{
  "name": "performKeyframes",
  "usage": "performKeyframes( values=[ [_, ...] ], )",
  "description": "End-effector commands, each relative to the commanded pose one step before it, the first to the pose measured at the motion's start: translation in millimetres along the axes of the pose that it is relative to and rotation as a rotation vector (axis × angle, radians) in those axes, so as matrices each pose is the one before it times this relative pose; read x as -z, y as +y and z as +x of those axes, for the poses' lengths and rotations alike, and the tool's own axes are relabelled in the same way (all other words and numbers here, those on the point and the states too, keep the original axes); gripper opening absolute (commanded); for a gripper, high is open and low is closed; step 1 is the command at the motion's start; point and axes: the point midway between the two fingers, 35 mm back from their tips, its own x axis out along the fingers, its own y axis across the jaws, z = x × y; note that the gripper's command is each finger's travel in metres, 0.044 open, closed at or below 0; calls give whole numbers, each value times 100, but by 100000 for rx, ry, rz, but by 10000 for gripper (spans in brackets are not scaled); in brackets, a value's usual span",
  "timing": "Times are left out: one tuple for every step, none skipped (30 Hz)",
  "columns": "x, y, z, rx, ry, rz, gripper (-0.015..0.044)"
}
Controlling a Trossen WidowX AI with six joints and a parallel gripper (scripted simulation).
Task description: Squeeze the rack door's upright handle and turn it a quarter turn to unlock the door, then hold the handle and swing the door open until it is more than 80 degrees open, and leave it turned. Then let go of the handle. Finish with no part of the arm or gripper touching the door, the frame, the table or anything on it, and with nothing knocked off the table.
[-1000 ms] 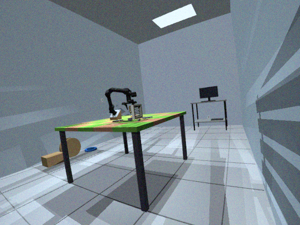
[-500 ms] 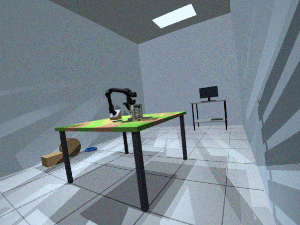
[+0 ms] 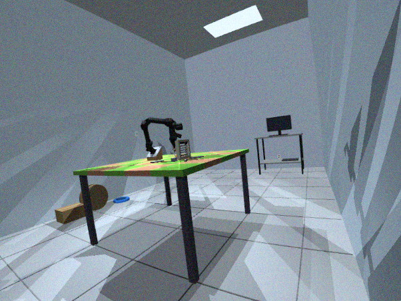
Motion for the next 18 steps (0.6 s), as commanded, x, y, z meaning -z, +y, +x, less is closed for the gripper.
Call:
performKeyframes(
  values=[
    [-56,-68,-22,393,-77,-16539,282],
    [0,0,0,0,1,-4955,282],
    [0,0,0,0,1,-4955,282],
    [0,0,0,0,1,-4955,282],
    [0,0,0,0,1,-4955,282],
    [0,0,0,0,1,-4955,282],
    [0,0,0,0,1,-4955,282],
    [0,0,0,-1,1,-4955,282],
    [0,0,0,-1,1,-4955,282],
    [0,0,0,-1,1,-4955,282],
    [0,0,0,-1,1,-4955,282],
    [0,0,0,-1,1,-4955,282],
    [0,0,0,-1,1,-4955,282],
    [0,0,0,-1,1,-4955,282],
    [0,0,0,-1,1,-4955,282],
    [0,0,0,-1,0,-4955,282],
    [0,0,0,-1,0,-4956,282],
    [0,0,0,-1,0,-4956,282]
  ],
)
